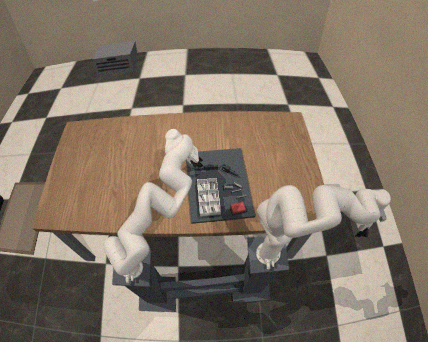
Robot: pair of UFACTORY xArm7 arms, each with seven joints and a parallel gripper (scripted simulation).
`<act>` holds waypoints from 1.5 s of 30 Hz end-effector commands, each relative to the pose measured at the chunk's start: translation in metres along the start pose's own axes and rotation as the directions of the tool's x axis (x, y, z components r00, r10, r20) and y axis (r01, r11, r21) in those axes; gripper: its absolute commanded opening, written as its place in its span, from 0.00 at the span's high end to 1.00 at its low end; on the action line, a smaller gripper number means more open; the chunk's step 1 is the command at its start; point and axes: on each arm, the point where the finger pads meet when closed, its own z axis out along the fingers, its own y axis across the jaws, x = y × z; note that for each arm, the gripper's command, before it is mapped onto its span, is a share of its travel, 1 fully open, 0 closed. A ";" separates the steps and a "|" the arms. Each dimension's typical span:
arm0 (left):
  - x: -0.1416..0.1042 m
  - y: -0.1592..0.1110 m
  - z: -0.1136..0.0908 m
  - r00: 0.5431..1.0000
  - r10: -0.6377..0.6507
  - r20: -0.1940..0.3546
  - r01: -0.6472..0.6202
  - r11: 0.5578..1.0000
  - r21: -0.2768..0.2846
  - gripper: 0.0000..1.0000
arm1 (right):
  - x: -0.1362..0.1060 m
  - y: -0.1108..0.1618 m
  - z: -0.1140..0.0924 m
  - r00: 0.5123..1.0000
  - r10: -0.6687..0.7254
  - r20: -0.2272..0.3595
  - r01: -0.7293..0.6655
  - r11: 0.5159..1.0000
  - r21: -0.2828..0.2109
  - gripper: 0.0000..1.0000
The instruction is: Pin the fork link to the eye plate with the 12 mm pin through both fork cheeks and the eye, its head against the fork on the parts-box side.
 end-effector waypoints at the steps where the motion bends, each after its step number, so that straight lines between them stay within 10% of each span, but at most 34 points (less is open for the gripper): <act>1: -0.002 0.001 -0.002 1.000 0.004 0.026 -0.003 1.000 -0.007 0.65 | 0.001 0.000 -0.002 1.000 0.000 -0.005 0.000 1.000 0.000 0.00; 45: 0.010 0.001 0.021 1.000 0.004 0.030 -0.003 1.000 -0.008 0.65 | 0.001 0.000 -0.002 1.000 0.000 -0.005 0.000 1.000 0.000 0.00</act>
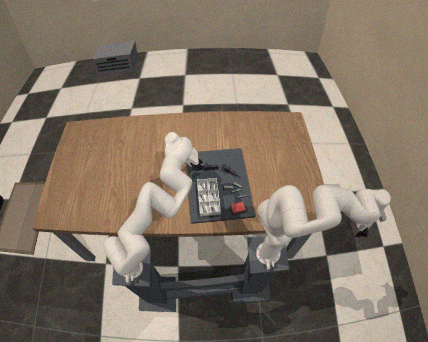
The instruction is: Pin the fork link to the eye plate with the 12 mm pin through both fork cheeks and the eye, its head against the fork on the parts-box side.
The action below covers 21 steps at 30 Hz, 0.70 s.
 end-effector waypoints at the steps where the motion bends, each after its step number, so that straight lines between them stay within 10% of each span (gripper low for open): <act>1: 0.002 0.001 0.005 1.000 0.002 0.002 -0.002 1.000 -0.004 0.65 | 0.001 0.000 -0.002 1.000 0.000 -0.005 0.000 1.000 0.000 0.00; 21: 0.009 0.001 0.017 1.000 0.002 0.002 -0.002 1.000 -0.004 0.65 | 0.001 0.000 -0.002 1.000 0.000 -0.005 0.000 1.000 0.000 0.00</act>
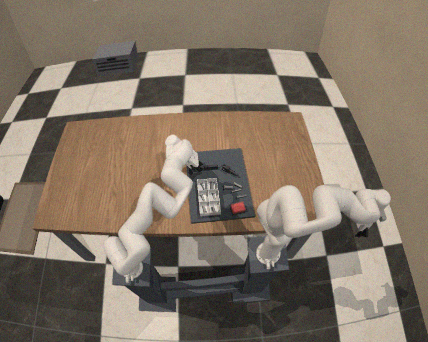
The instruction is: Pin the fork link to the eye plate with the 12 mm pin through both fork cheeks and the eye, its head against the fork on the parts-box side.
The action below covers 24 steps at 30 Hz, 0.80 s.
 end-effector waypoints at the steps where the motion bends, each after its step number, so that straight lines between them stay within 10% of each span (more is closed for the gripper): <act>1: -0.001 0.001 0.000 1.000 0.002 0.002 -0.002 1.000 -0.004 0.65 | 0.001 0.000 -0.002 1.000 0.000 -0.005 0.000 1.000 0.000 0.00; 21: 0.000 0.001 0.001 1.000 0.002 0.002 -0.002 1.000 -0.004 0.65 | 0.001 0.000 -0.002 1.000 0.000 -0.005 0.000 1.000 0.000 0.00; 22: 0.000 0.001 0.001 1.000 0.002 0.002 -0.002 1.000 -0.004 1.00 | 0.001 0.000 -0.002 1.000 0.000 -0.005 0.000 1.000 0.000 0.00; 24: 0.000 0.001 0.001 1.000 0.002 0.002 -0.002 1.000 -0.004 1.00 | 0.001 0.000 -0.002 1.000 0.000 -0.005 0.000 1.000 0.000 0.00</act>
